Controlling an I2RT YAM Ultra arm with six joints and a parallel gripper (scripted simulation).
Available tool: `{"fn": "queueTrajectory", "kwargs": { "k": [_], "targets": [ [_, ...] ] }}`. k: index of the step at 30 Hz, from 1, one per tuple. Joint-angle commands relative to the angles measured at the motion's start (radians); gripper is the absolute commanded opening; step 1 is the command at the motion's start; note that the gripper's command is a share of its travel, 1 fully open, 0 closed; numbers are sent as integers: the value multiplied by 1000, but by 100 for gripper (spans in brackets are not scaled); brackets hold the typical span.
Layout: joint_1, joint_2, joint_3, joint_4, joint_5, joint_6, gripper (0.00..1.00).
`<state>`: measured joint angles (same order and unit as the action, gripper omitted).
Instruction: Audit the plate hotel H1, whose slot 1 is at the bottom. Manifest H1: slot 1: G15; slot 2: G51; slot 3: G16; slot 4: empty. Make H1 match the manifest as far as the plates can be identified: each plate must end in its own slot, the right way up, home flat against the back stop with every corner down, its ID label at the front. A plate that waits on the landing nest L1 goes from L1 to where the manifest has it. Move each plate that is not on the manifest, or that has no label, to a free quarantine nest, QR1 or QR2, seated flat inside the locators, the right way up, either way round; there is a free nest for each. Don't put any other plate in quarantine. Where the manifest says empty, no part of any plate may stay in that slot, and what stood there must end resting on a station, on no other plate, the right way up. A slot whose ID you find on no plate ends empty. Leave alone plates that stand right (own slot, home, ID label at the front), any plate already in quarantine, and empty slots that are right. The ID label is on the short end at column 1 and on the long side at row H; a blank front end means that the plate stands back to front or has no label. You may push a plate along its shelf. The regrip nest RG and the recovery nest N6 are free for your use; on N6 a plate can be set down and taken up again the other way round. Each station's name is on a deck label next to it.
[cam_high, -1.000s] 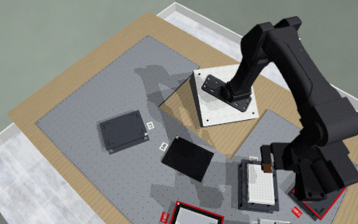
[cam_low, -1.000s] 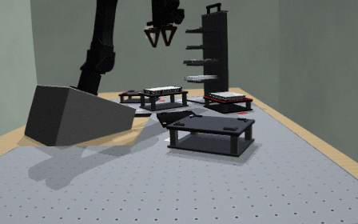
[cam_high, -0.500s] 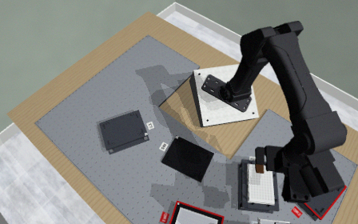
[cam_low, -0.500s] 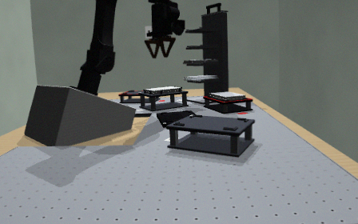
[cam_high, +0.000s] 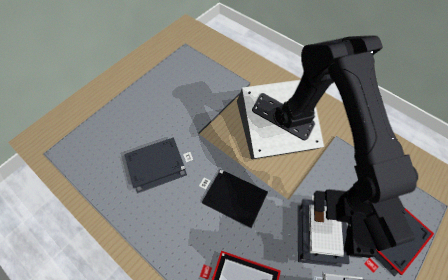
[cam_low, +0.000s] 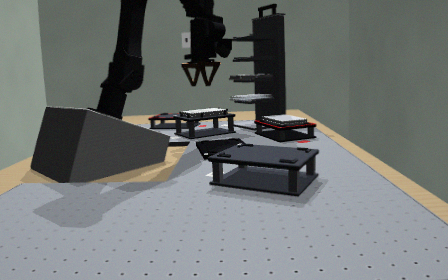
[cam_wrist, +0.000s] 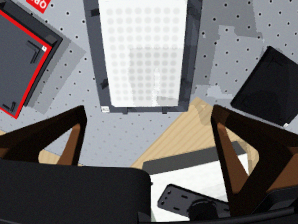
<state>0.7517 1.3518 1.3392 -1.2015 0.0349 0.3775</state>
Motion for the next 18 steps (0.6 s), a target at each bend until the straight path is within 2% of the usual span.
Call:
{"fn": "queueTrajectory", "kwargs": {
  "k": [1,8,18],
  "targets": [
    [-1,-2,-20,70,0,-1,100],
    [-3,10,-64,127,-1,-3,100],
    [-3,10,-64,127,-1,-3,100]
  ]
}}
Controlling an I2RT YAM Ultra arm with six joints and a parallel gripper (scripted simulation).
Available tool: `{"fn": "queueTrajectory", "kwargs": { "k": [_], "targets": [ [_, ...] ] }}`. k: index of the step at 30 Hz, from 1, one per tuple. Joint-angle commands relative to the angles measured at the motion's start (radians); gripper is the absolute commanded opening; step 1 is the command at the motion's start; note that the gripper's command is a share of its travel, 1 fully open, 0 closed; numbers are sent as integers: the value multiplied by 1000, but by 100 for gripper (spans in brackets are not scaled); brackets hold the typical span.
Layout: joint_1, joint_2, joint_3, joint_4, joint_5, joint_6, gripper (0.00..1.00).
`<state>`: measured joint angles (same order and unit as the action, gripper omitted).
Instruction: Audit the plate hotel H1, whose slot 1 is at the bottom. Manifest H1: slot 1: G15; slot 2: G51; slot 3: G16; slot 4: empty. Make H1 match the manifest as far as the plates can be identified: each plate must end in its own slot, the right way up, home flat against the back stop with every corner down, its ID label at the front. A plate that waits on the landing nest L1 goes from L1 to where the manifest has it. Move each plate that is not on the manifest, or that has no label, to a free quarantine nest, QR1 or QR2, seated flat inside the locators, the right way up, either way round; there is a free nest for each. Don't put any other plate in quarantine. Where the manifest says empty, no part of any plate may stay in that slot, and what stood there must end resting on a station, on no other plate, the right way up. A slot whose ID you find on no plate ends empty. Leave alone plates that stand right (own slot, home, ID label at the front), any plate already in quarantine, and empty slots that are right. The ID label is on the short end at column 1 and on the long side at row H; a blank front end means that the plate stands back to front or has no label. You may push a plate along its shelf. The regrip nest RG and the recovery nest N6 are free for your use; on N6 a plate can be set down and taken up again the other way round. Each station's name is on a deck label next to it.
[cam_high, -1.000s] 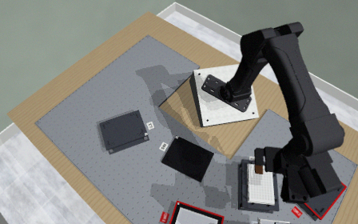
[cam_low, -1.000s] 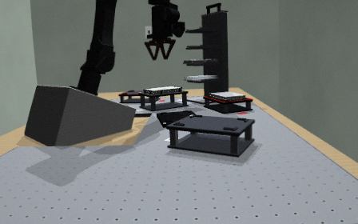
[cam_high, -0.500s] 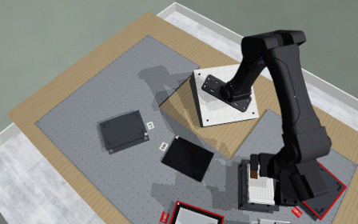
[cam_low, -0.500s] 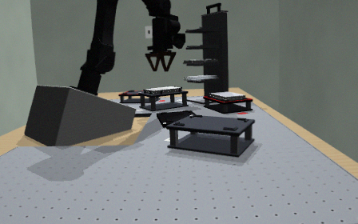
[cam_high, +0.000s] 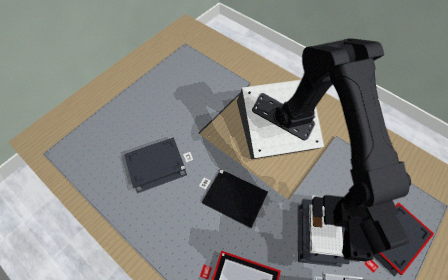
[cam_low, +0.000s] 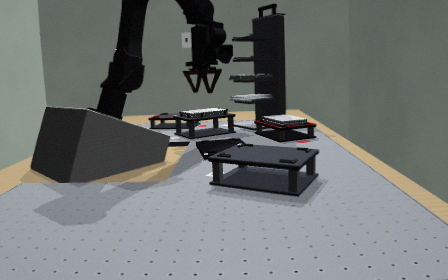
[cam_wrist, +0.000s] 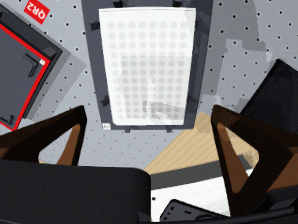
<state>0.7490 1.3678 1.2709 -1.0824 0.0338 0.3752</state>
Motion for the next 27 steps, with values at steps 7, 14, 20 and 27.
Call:
{"fn": "queueTrajectory", "kwargs": {
  "k": [7,14,20,27],
  "targets": [
    [0,-6,4,8,0,-1,100],
    [0,-6,4,8,0,-1,100],
    [0,-6,4,8,0,-1,100],
    [-1,0,-15,34,0,-2,100]
  ]
}}
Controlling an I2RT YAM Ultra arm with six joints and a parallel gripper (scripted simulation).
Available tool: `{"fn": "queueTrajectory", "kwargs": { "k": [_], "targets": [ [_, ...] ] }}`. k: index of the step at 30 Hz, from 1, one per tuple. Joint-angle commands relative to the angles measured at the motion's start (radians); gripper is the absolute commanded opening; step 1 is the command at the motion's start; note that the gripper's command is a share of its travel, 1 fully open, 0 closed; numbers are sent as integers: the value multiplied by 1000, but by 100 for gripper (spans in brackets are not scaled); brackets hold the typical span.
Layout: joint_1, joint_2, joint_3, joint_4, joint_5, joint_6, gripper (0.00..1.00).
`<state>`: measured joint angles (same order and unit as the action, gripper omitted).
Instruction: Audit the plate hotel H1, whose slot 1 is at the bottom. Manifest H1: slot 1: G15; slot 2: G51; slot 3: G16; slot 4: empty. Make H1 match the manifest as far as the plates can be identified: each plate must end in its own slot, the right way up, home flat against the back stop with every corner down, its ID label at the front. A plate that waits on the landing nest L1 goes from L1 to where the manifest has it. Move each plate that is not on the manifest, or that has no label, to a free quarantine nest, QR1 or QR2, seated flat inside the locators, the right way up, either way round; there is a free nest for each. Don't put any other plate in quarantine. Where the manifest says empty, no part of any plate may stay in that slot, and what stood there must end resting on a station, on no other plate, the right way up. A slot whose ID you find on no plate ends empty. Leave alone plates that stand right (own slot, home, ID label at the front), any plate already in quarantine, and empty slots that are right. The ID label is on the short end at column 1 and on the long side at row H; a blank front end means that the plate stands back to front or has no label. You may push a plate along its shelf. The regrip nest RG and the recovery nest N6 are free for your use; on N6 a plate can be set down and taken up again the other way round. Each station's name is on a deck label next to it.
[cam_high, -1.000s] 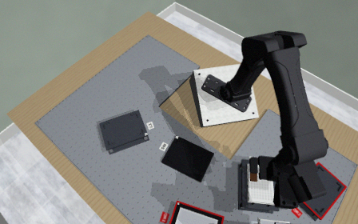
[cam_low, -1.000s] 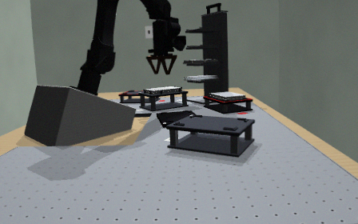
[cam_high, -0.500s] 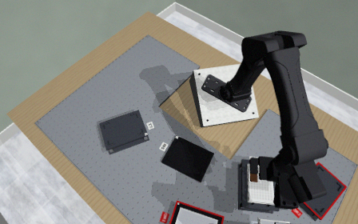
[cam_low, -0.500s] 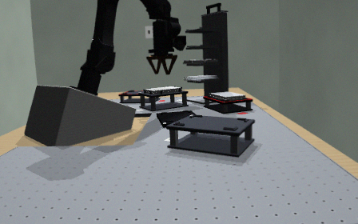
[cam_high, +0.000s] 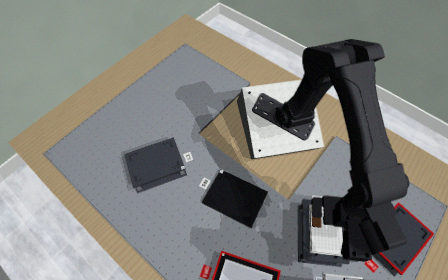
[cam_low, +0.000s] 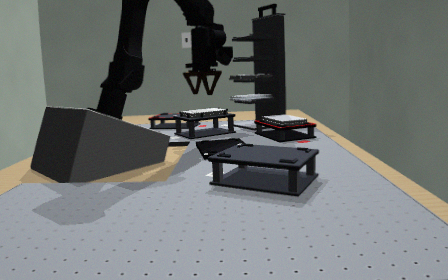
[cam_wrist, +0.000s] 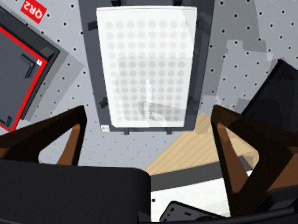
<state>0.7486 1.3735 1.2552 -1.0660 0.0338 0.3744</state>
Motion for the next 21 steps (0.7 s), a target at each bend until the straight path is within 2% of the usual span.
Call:
{"fn": "queueTrajectory", "kwargs": {
  "k": [1,21],
  "targets": [
    [-1,-4,-3,23,0,-1,100],
    [-4,26,-67,116,-2,-4,100]
  ]
}}
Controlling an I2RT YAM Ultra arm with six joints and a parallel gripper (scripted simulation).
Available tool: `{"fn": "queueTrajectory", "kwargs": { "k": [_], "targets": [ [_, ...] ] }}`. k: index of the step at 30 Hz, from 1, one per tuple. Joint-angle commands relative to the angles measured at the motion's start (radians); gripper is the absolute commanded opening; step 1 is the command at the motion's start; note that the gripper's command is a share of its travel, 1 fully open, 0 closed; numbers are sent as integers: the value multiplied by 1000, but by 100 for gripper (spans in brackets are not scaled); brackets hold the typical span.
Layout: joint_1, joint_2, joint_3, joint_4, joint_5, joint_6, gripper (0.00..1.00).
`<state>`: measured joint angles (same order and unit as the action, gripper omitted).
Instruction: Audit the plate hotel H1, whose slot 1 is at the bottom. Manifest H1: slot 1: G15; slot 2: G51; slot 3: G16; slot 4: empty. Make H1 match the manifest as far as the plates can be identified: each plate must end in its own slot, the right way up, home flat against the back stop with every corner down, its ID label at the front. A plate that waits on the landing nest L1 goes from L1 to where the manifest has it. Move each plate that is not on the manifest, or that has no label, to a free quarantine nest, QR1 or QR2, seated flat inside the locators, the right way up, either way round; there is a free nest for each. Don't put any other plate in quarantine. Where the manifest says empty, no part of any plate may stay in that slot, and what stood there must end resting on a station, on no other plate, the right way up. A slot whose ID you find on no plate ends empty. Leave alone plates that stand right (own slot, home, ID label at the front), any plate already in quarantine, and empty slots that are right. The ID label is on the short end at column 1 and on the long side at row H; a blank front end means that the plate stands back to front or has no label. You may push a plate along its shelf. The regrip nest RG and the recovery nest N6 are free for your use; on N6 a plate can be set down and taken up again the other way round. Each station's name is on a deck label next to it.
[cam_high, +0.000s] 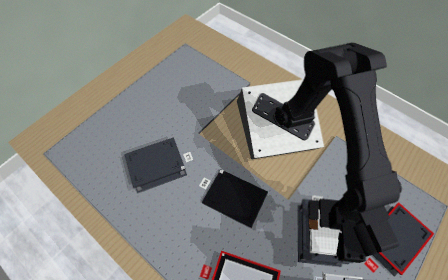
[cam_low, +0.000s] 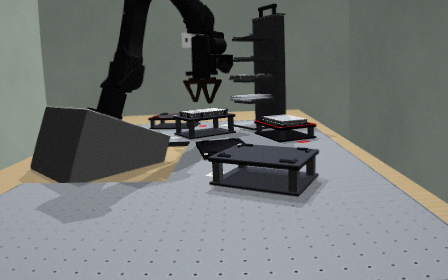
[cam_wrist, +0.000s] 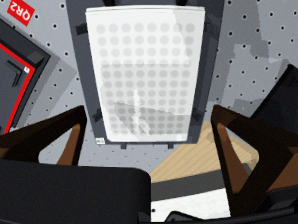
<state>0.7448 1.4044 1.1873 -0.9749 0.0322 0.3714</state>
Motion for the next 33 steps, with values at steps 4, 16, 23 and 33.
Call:
{"fn": "queueTrajectory", "kwargs": {
  "k": [4,16,23,33],
  "targets": [
    [-1,3,-12,46,0,-1,100],
    [-3,24,-43,98,-1,-3,100],
    [-3,38,-60,129,-1,-4,100],
    [-5,59,-83,173,-2,-5,100]
  ]
}}
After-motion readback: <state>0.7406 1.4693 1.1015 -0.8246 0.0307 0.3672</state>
